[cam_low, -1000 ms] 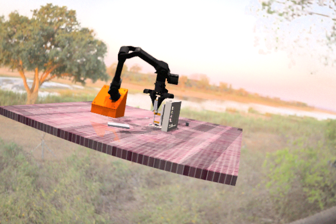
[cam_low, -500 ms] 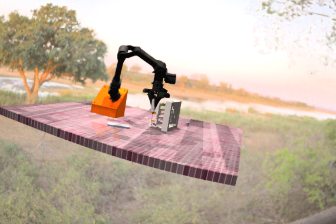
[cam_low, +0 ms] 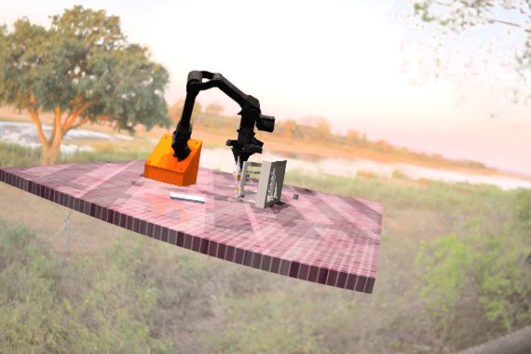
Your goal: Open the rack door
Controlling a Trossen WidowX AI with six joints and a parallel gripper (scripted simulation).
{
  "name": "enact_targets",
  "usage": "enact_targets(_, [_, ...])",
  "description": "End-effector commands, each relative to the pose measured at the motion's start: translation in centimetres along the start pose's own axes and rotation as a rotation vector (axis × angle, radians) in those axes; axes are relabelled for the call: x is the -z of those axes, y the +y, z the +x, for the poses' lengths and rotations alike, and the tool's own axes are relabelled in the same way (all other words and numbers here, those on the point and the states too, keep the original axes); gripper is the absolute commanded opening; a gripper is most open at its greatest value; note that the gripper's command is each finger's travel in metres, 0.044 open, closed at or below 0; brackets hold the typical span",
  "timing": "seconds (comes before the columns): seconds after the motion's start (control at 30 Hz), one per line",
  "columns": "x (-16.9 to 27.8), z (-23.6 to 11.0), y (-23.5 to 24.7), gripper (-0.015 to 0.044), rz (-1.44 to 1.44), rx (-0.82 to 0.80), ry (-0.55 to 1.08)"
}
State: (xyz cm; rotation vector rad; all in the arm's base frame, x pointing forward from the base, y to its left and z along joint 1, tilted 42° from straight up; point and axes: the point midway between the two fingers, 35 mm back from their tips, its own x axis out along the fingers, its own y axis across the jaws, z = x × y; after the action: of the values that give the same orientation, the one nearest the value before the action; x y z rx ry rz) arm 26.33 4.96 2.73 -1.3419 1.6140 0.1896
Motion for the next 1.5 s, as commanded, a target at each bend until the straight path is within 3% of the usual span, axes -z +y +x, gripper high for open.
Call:
enact_targets(0.0, [-0.2,0.1,0.4,0.0026,0.073,0.004,-0.005])
enact_targets(1.47, [-5.2,0.0,7.9,0.0026,0.718,-0.003,-0.008])
